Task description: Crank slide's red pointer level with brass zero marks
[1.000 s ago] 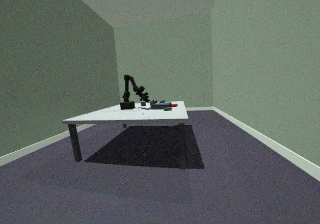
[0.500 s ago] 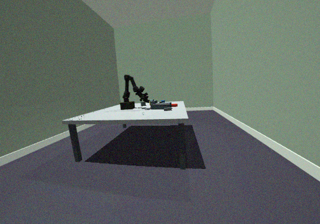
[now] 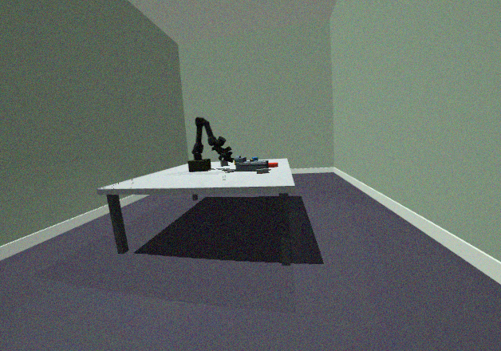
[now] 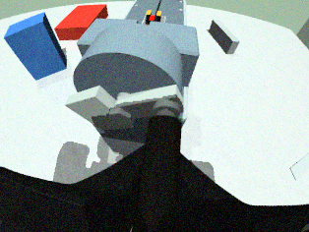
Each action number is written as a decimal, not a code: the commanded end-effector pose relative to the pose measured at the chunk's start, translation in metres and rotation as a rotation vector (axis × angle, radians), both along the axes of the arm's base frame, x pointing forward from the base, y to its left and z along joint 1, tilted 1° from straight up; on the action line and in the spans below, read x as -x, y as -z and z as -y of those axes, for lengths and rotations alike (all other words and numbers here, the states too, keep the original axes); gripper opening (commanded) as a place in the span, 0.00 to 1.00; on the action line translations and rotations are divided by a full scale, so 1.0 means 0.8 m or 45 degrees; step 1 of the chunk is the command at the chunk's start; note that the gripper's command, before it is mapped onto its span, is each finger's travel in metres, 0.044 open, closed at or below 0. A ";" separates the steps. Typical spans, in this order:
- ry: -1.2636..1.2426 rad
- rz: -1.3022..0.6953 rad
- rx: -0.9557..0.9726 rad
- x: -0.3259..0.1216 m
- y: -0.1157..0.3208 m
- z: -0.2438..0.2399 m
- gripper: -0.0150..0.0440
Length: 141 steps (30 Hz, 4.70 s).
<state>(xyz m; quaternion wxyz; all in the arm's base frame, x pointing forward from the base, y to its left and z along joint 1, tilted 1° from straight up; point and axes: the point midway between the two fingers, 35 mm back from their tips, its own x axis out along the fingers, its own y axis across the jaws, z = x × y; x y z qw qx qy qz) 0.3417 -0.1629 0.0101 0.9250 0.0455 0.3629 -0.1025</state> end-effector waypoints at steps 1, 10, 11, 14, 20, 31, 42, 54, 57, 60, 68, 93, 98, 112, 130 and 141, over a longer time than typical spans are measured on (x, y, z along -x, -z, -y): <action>0.008 -0.008 0.004 0.001 0.011 0.006 0.25; 0.008 -0.008 0.004 0.000 0.028 0.005 0.25; 0.008 -0.008 0.004 0.000 0.030 0.004 0.25; 0.008 -0.008 0.004 0.000 0.035 0.003 0.25; 0.008 -0.008 0.003 -0.002 0.043 -0.003 0.25; 0.008 -0.008 0.002 -0.005 0.053 -0.014 0.25; 0.008 -0.008 0.001 -0.007 0.057 -0.022 0.25; 0.008 -0.008 0.001 -0.007 0.056 -0.023 0.25; 0.008 -0.008 0.001 -0.007 0.056 -0.023 0.25; 0.008 -0.008 0.001 -0.007 0.056 -0.023 0.25; 0.008 -0.008 0.001 -0.007 0.056 -0.024 0.25; 0.008 -0.008 0.001 -0.007 0.057 -0.024 0.25; 0.008 -0.008 0.001 -0.007 0.057 -0.024 0.25; 0.008 -0.008 0.001 -0.007 0.057 -0.024 0.25; 0.008 -0.008 0.001 -0.007 0.057 -0.024 0.25; 0.015 -0.007 0.009 -0.006 0.055 -0.020 0.25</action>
